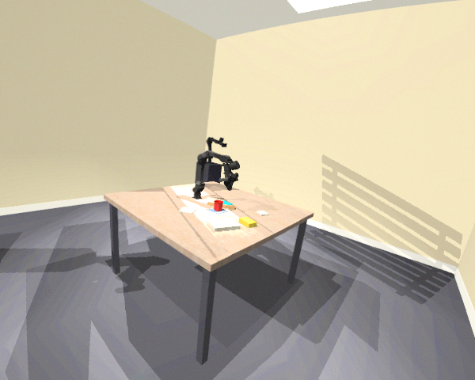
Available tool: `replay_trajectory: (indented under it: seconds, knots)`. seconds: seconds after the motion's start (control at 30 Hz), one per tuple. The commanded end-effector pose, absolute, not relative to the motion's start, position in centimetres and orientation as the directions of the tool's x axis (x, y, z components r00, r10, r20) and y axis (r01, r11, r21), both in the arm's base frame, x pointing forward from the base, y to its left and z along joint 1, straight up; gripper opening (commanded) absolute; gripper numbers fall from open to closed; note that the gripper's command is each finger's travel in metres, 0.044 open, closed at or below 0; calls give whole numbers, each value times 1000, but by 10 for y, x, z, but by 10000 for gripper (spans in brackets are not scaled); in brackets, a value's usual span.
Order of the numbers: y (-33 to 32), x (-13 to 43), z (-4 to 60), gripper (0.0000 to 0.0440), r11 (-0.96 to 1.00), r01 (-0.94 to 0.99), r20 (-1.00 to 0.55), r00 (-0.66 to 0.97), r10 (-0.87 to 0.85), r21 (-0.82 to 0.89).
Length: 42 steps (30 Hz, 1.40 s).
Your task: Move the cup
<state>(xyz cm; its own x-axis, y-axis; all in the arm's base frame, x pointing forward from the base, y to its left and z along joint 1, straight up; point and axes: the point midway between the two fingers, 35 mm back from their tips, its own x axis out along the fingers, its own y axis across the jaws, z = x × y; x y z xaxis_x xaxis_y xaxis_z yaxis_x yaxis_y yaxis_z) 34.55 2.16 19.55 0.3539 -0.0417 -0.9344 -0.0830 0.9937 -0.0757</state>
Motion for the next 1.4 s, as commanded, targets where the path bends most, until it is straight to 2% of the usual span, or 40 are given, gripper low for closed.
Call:
replay_trajectory:
  seconds: [0.0, 0.57, 1.3, 1.37]
  knots:
    - [14, 345, 190, 104, 991, -101, -948, 313, -57, -93]
    - [-24, 339, 147, 115, 965, -230, -988, 108, -107, -129]
    - [-50, 331, 68, 145, 912, -401, -995, -18, -101, -86]
    - [-50, 330, 62, 112, 902, -425, -995, -22, -98, -79]
